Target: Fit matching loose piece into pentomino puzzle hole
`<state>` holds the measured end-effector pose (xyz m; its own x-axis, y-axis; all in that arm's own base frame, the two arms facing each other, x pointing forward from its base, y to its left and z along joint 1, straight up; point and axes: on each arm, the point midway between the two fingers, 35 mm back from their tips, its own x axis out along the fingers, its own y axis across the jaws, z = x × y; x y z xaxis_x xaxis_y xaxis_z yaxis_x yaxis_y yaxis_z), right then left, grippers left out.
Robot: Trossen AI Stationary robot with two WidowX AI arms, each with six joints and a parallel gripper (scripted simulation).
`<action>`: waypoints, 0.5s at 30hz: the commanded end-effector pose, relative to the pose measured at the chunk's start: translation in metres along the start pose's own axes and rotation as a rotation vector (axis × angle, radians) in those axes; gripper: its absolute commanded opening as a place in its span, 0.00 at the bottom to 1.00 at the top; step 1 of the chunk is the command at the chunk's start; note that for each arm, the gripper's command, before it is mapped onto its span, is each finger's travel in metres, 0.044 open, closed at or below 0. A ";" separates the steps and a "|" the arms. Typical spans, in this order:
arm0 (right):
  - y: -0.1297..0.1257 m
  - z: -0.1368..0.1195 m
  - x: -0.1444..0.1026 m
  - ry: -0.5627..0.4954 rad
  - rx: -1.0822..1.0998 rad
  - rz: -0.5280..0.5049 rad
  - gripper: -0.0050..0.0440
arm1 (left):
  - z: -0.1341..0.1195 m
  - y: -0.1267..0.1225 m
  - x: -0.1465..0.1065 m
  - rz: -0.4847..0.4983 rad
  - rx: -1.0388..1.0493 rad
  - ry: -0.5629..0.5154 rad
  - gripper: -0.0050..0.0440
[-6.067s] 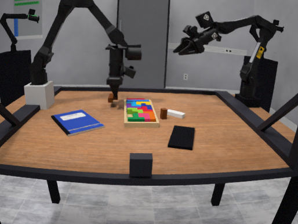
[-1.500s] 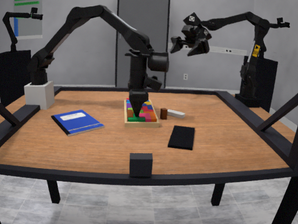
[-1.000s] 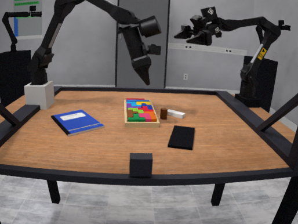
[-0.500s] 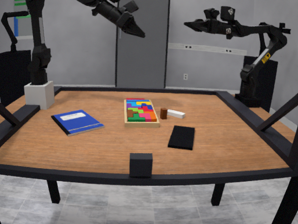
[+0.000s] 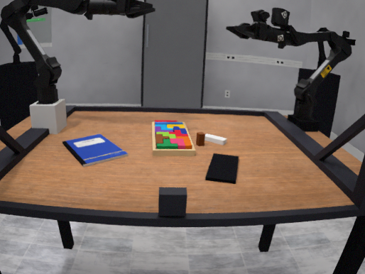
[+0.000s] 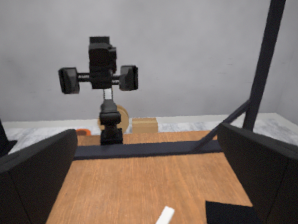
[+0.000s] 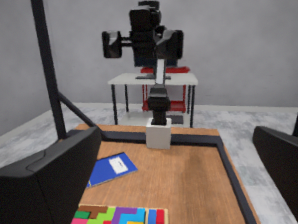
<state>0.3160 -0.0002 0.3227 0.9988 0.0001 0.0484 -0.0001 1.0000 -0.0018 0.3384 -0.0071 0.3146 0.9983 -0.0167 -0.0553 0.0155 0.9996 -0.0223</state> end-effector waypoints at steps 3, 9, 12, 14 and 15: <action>0.000 0.006 -0.002 -0.018 0.004 -0.001 1.00 | 0.008 0.005 -0.019 0.009 0.019 -0.086 1.00; 0.000 0.009 -0.001 -0.022 0.002 0.000 1.00 | 0.012 0.007 -0.027 0.017 0.025 -0.124 1.00; 0.000 0.009 -0.001 -0.022 0.002 0.000 1.00 | 0.011 0.007 -0.026 0.016 0.025 -0.120 1.00; 0.000 0.009 -0.001 -0.022 0.002 0.000 1.00 | 0.011 0.007 -0.026 0.016 0.025 -0.120 1.00; 0.000 0.009 -0.001 -0.022 0.002 0.000 1.00 | 0.011 0.007 -0.026 0.016 0.025 -0.120 1.00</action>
<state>0.3159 -0.0002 0.3230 0.9988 0.0001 0.0491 0.0000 1.0000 -0.0017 0.3154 -0.0004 0.3248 0.9985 -0.0008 0.0540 0.0008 1.0000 -0.0014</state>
